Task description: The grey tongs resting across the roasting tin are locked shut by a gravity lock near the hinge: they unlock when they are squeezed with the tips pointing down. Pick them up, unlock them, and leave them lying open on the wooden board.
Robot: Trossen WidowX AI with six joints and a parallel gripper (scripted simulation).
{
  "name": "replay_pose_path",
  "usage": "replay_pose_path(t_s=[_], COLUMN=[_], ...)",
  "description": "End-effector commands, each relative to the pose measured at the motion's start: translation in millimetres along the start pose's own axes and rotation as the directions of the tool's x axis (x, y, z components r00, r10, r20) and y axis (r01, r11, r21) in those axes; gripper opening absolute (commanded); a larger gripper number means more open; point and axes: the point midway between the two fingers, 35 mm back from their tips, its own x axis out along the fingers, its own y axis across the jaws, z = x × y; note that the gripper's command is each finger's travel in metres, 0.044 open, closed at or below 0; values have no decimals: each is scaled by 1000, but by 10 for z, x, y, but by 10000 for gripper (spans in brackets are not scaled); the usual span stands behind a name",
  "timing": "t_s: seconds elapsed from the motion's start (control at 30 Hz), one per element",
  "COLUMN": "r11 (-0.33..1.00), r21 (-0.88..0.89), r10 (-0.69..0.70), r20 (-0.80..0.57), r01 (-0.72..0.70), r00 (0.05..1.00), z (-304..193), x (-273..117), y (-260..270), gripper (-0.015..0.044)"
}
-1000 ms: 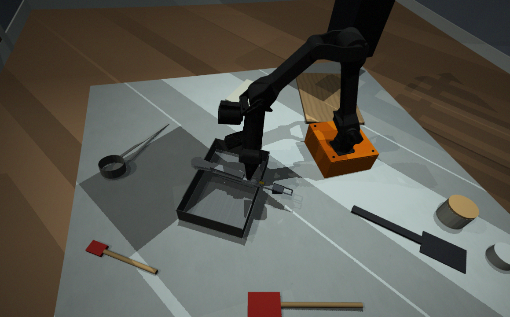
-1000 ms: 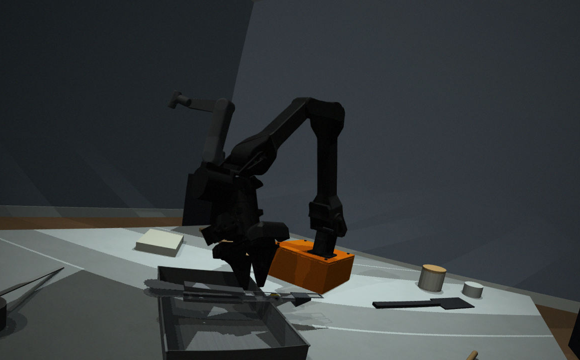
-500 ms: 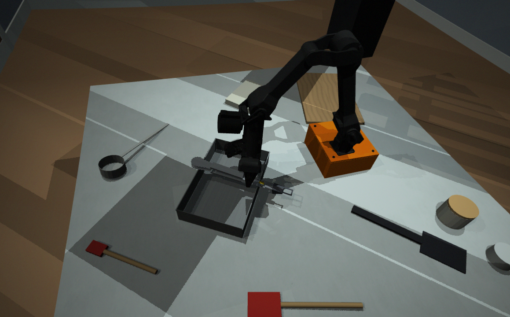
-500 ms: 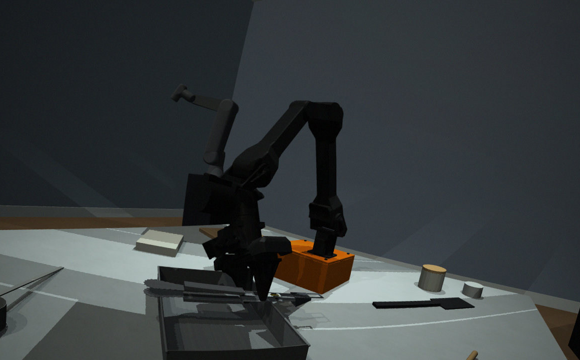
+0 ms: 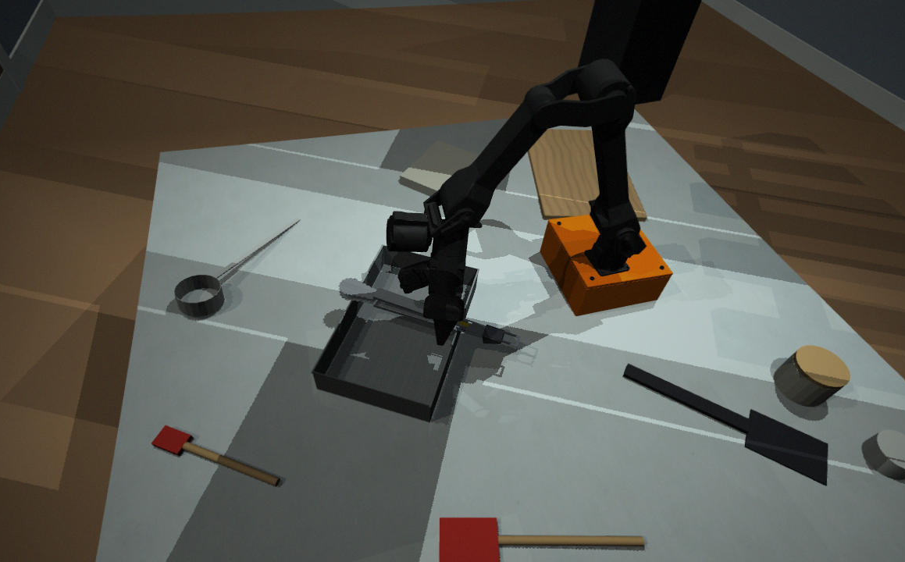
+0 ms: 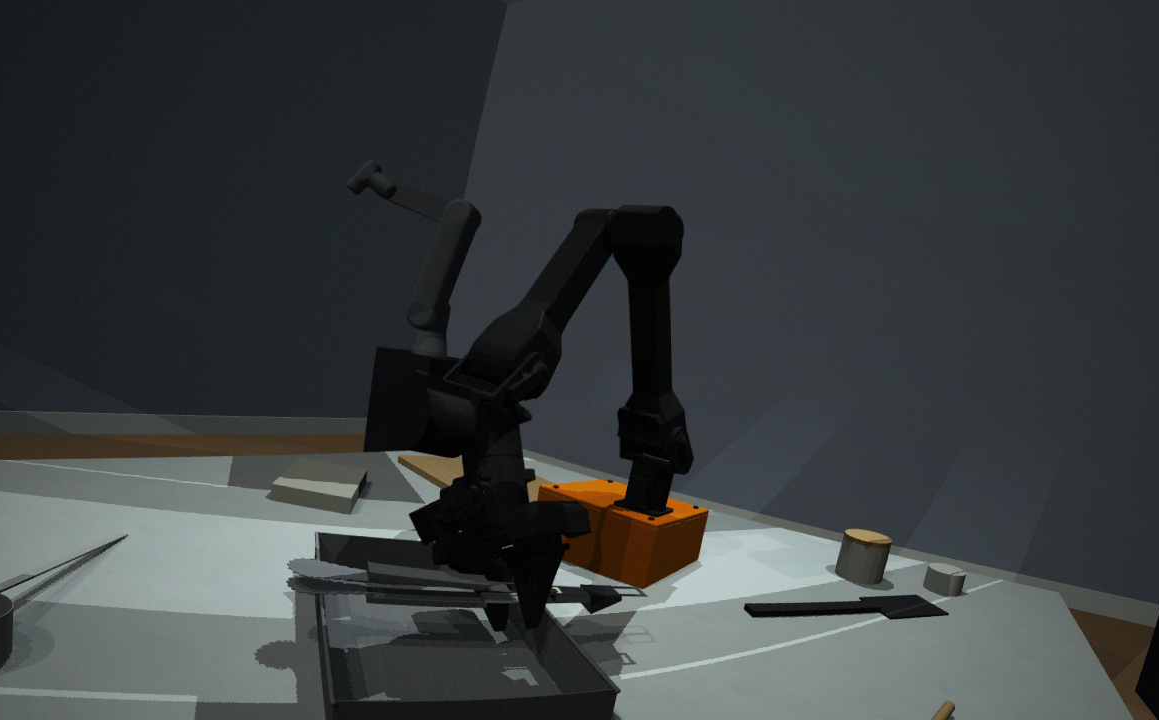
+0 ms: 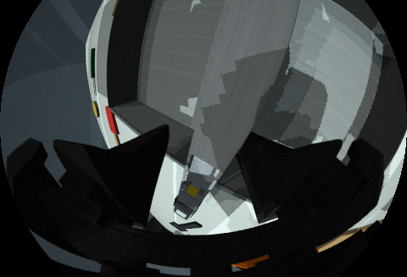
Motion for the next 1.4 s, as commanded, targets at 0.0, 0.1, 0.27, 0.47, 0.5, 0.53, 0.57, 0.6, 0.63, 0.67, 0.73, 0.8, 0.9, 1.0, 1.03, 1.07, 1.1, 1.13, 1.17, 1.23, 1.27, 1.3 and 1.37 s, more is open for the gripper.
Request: replay_pose_path(t_s=[0.0,0.1,0.27,0.47,0.5,0.53,0.57,0.6,0.63,0.67,0.73,0.8,0.9,1.0,1.03,1.07,1.1,1.13,1.17,1.23,1.27,1.3,1.37], r11=[1000,1000,1000,1000,1000,1000,1000,1000,1000,1000,1000,1000,1000,1000,1000,1000,1000,1000,1000,1000,1000,1000,1000], r21=[11,0,0,0,0,0,0,0,0,0,0,0,1,4,5,7,9,10,10,10,10,10,10], r10=[-6,0,0,0,0,0,0,0,0,0,0,0,0,-2,-3,-4,-5,-5,-5,-5,-5,-5,-5], r20=[-9,-2,-2,-2,-2,-2,-2,-2,-2,-2,-2,-2,-3,-4,-5,-6,-8,-8,-9,-9,-9,-9,-9], r01=[6,0,0,0,0,0,0,0,0,0,0,0,0,2,3,4,5,5,6,6,6,6,6], r00=[1000,1000,1000,1000,1000,1000,1000,1000,1000,1000,1000,1000,1000,1000,1000,1000,1000,1000,1000,1000,1000,1000,1000], z=[-39,-9,-9,-9,-9,-9,-9,-9,-9,-9,-9,-9,-4,21,26,26,19,10,7,7,7,7,7], x=[51,18,18,18,18,18,18,18,18,18,18,18,-8,-198,-292,-408,-531,-613,-640,-640,-640,-640,-640], y=[-22,-2,-2,-2,-2,-2,-2,-2,-2,-2,-2,-2,15,134,190,258,328,373,388,388,388,388,388], gripper=[260,208,135,95,88,82,75,68,62,55,22,-30,-109,-150,-150,-150,-150,-150,-150,-150,-150,-150,-150])
